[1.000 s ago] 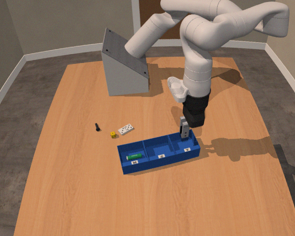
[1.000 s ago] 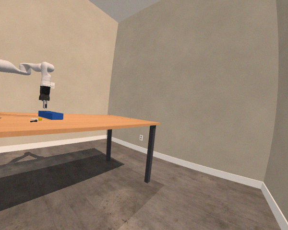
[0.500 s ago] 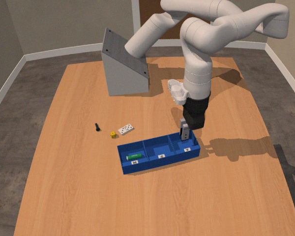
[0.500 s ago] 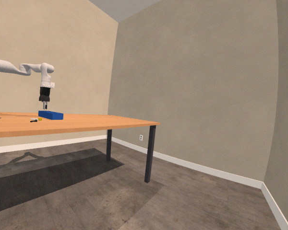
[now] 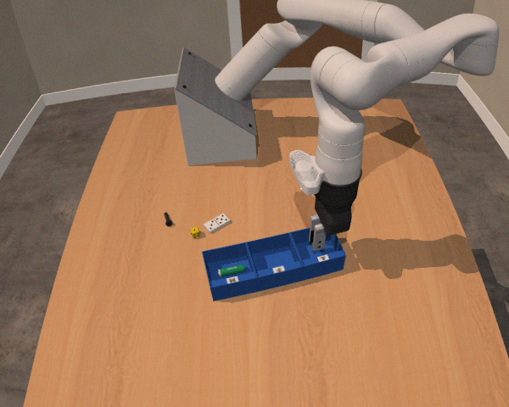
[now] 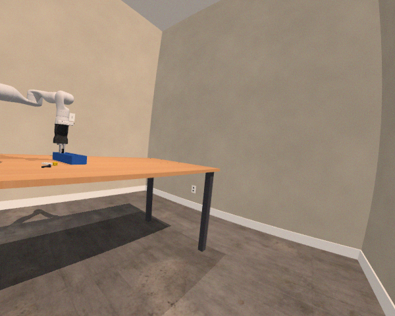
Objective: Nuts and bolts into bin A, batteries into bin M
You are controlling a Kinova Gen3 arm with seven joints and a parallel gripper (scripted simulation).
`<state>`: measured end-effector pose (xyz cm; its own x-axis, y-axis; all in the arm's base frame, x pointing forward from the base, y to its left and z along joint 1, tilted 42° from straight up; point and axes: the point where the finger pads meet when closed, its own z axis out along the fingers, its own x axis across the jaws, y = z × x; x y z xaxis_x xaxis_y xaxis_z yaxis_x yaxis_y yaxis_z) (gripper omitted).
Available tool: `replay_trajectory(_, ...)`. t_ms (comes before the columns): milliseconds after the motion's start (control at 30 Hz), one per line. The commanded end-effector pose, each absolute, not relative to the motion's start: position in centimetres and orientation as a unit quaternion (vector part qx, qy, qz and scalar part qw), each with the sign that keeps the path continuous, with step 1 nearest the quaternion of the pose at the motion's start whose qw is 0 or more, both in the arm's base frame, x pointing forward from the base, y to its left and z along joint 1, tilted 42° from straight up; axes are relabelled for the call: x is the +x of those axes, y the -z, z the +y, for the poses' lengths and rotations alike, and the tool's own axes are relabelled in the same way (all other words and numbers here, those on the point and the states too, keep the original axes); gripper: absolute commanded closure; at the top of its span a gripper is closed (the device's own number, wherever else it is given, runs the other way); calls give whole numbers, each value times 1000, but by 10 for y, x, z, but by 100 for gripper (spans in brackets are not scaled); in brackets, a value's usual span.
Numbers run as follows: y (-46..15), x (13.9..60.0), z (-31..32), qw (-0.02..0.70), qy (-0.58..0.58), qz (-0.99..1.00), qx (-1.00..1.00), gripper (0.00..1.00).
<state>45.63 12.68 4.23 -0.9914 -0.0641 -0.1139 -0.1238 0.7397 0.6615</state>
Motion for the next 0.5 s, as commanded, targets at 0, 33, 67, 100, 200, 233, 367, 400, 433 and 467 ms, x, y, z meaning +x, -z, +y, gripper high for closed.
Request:
replay_trajectory(0, -36, 455, 132, 42, -357, 932, -51, 66)
replay_trajectory(33, -35, 455, 133, 42, -357, 932, -51, 66)
replay_trajectory(67, -33, 455, 134, 42, -357, 932, -51, 66)
replay_trajectory(100, -32, 455, 136, 42, -357, 932, -51, 66)
replay_trajectory(200, -28, 455, 139, 42, -357, 932, -52, 66)
replay_trajectory(233, -28, 455, 139, 42, -357, 932, -51, 66)
replay_trajectory(367, -29, 454, 139, 41, -358, 931, -51, 66)
replay_trajectory(400, -30, 455, 138, 40, -358, 931, -51, 66)
replay_trajectory(433, -30, 455, 138, 40, -358, 931, -51, 66)
replay_trajectory(467, -30, 455, 138, 40, -358, 931, -51, 66)
